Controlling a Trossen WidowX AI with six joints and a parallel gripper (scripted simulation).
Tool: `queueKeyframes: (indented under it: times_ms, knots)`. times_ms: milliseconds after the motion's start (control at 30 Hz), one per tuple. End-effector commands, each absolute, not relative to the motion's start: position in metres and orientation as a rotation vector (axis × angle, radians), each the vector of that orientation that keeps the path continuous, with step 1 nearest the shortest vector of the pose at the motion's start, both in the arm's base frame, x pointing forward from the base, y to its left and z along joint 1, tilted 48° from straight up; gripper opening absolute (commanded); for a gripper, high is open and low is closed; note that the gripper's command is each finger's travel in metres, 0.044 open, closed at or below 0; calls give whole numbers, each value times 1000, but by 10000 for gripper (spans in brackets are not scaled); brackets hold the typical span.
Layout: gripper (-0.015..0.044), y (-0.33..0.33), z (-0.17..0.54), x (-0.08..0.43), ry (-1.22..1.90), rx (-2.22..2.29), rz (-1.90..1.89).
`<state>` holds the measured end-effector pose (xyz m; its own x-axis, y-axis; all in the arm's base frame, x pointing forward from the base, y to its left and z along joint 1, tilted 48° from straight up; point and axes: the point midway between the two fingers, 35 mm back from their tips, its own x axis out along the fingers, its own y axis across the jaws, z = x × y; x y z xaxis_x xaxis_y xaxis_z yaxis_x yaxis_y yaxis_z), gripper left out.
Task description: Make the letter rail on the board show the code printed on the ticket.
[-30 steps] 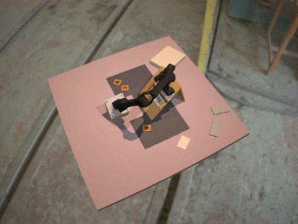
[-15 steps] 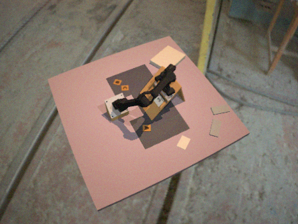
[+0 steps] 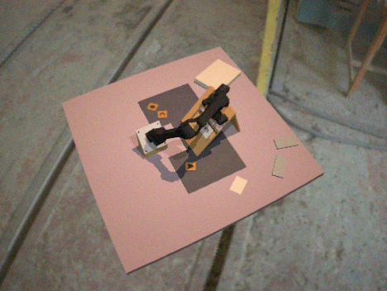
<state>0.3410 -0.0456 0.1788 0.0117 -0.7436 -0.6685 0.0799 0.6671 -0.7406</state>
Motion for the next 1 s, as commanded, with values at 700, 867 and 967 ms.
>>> queueKeyframes:
  times_ms: [700,867,967]
  knots:
    - [0,-56,175,350,1425,-599,-706]
    - [0,-57,174,351,1425,-599,-706]
    - [0,-58,173,352,1425,-599,-706]
